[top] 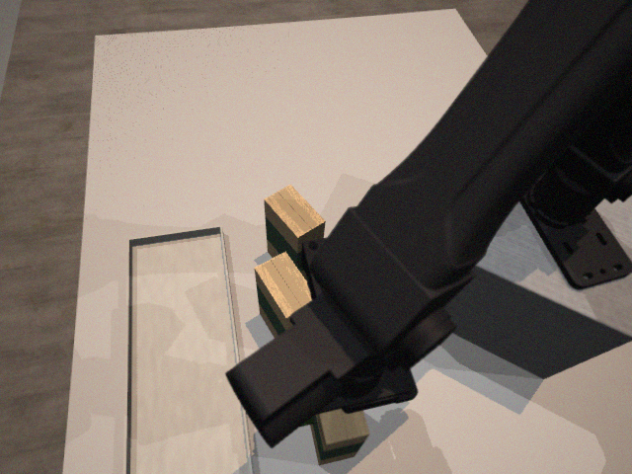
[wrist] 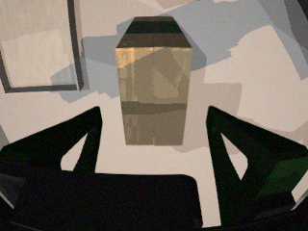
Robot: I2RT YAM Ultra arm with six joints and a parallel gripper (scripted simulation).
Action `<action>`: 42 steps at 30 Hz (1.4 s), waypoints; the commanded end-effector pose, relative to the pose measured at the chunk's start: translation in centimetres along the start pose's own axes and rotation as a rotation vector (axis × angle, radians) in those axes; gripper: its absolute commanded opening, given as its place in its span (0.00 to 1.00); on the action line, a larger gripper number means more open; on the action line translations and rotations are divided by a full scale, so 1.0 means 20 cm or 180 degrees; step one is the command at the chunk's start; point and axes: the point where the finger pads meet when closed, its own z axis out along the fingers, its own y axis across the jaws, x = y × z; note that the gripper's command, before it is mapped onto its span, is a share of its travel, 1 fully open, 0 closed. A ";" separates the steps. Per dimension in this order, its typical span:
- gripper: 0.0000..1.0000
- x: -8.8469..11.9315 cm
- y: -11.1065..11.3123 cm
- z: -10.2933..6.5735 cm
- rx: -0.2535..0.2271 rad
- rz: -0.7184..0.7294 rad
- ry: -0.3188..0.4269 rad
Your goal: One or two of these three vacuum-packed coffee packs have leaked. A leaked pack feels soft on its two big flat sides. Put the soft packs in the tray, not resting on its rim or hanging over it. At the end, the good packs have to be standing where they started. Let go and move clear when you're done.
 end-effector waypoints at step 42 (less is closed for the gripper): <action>0.76 -0.02 -0.03 0.25 0.0037 -0.0001 -0.0058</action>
